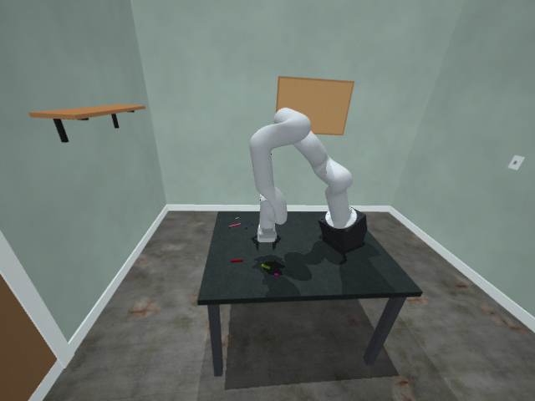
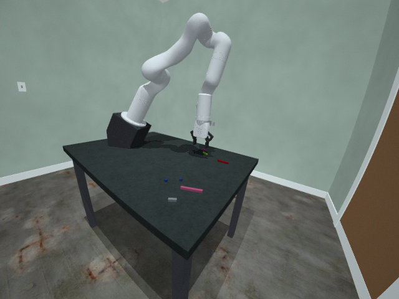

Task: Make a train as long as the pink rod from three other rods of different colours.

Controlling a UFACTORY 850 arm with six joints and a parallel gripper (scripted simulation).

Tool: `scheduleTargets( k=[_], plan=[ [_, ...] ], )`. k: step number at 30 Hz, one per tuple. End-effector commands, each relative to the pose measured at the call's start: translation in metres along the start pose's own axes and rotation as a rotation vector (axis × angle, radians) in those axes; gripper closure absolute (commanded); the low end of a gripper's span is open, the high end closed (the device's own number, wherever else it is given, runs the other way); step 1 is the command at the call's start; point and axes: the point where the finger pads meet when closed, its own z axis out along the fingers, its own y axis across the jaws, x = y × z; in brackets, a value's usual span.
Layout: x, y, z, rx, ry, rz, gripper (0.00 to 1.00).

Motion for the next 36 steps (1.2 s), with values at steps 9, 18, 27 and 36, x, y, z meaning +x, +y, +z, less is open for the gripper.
scheduleTargets(
  k=[9, 18, 27, 36],
  plan=[
    [0.000, 0.001, 0.000, -0.001, 0.000, 0.006, 0.00],
    [0.001, 0.007, 0.000, -0.001, 0.002, 0.272, 0.00],
    [0.001, 0.014, 0.001, 0.000, 0.002, 0.576, 0.00],
    [0.002, 0.022, 0.001, 0.000, 0.002, 0.924, 0.00]
  ],
)
